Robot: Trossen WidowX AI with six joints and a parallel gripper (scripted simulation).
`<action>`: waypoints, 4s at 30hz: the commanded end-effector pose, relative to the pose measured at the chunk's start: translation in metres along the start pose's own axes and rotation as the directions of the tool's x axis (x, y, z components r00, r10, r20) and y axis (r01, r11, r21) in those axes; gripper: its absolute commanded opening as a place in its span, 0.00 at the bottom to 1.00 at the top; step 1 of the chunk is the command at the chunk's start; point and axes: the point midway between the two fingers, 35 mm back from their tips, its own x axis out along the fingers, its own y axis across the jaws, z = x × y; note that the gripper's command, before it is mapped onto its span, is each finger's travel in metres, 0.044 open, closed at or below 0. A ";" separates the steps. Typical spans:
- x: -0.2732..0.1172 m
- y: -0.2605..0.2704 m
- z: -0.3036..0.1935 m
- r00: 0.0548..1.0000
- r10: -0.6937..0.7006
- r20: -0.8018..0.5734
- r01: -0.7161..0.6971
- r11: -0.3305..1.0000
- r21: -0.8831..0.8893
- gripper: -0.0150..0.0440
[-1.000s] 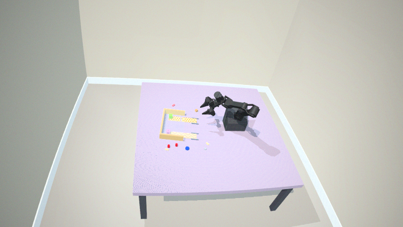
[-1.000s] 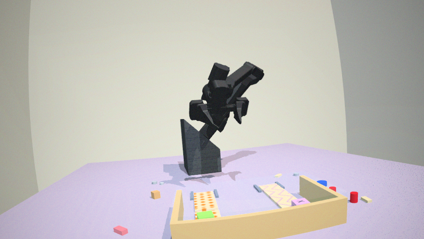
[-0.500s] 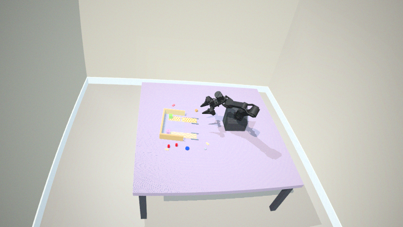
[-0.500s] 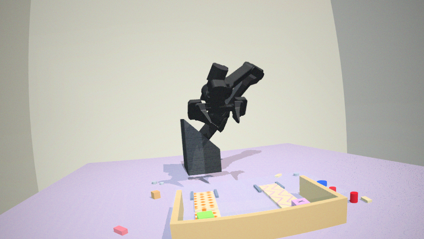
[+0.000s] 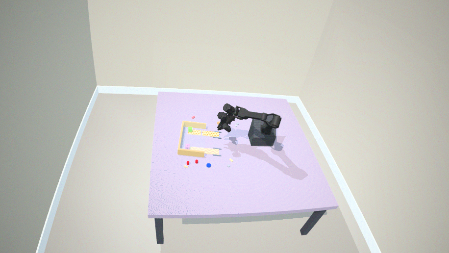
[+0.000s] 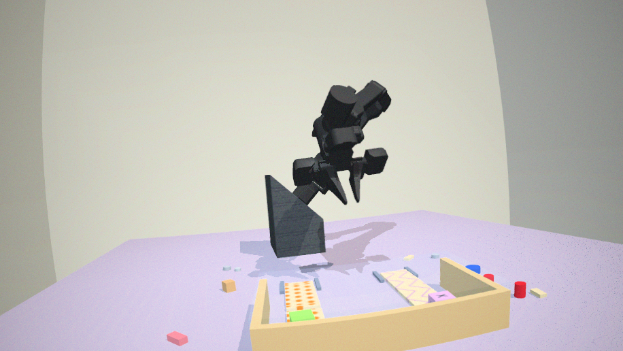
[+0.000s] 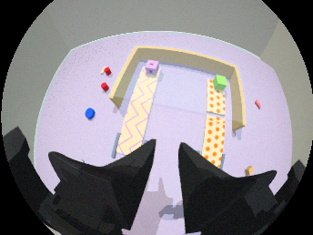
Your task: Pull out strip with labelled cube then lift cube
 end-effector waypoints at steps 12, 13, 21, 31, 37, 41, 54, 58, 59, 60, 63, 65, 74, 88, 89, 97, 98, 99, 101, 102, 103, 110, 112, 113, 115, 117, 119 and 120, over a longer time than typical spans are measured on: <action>0.080 0.078 -0.025 0.817 -0.063 -0.573 0.091 0.996 0.021 0.25; 0.080 0.078 -0.025 0.817 -0.063 -0.573 0.091 0.996 0.021 0.25; 0.078 0.085 -0.029 0.817 -0.062 -0.574 0.091 0.996 0.021 0.25; 0.091 0.083 -0.037 0.817 -0.063 -0.574 0.091 0.996 0.021 0.25; 0.099 0.083 -0.042 0.817 -0.063 -0.574 0.091 0.996 0.021 0.25; 0.105 0.082 -0.046 0.817 -0.063 -0.574 0.091 0.996 0.021 0.25; 0.122 0.080 -0.058 0.817 -0.062 -0.574 0.090 0.996 0.022 0.25; 0.127 0.079 -0.062 0.817 -0.061 -0.574 0.090 0.996 0.022 0.25; 0.128 0.079 -0.063 0.817 -0.061 -0.574 0.090 0.996 0.022 0.25; 0.130 0.079 -0.064 0.817 -0.061 -0.574 0.090 0.996 0.022 0.25; 0.133 0.078 -0.067 0.817 -0.060 -0.574 0.089 0.996 0.023 0.25; 0.135 0.078 -0.069 0.817 -0.060 -0.574 0.089 0.996 0.023 0.25; 0.135 0.078 -0.069 0.817 -0.060 -0.574 0.089 0.996 0.023 0.25; 0.136 0.078 -0.069 0.817 -0.060 -0.574 0.089 0.996 0.023 0.25; 0.136 0.078 -0.069 0.817 -0.060 -0.574 0.089 0.996 0.023 0.25; 0.136 0.078 -0.069 0.817 -0.060 -0.574 0.089 0.996 0.023 0.25; 0.136 0.078 -0.069 0.817 -0.060 -0.574 0.089 0.996 0.023 0.25; 0.136 0.078 -0.070 0.817 -0.060 -0.574 0.089 0.996 0.023 0.25; 0.137 0.078 -0.070 0.817 -0.060 -0.574 0.089 0.996 0.023 0.25; 0.137 0.078 -0.070 0.817 -0.060 -0.574 0.089 0.996 0.023 0.25; 0.137 0.078 -0.070 0.817 -0.060 -0.574 0.089 0.996 0.023 0.25; 0.137 0.078 -0.070 0.817 -0.060 -0.574 0.089 0.996 0.023 0.25; 0.138 0.078 -0.070 0.817 -0.060 -0.574 0.089 0.996 0.023 0.25; 0.138 0.078 -0.070 0.817 -0.060 -0.574 0.089 0.996 0.023 0.25; 0.138 0.078 -0.070 0.817 -0.060 -0.574 0.089 0.996 0.023 0.25; 0.138 0.078 -0.070 0.817 -0.060 -0.574 0.089 0.996 0.023 0.25; 0.139 0.078 -0.070 0.817 -0.060 -0.574 0.089 0.996 0.023 0.25; 0.139 0.078 -0.070 0.817 -0.060 -0.574 0.089 0.996 0.023 0.25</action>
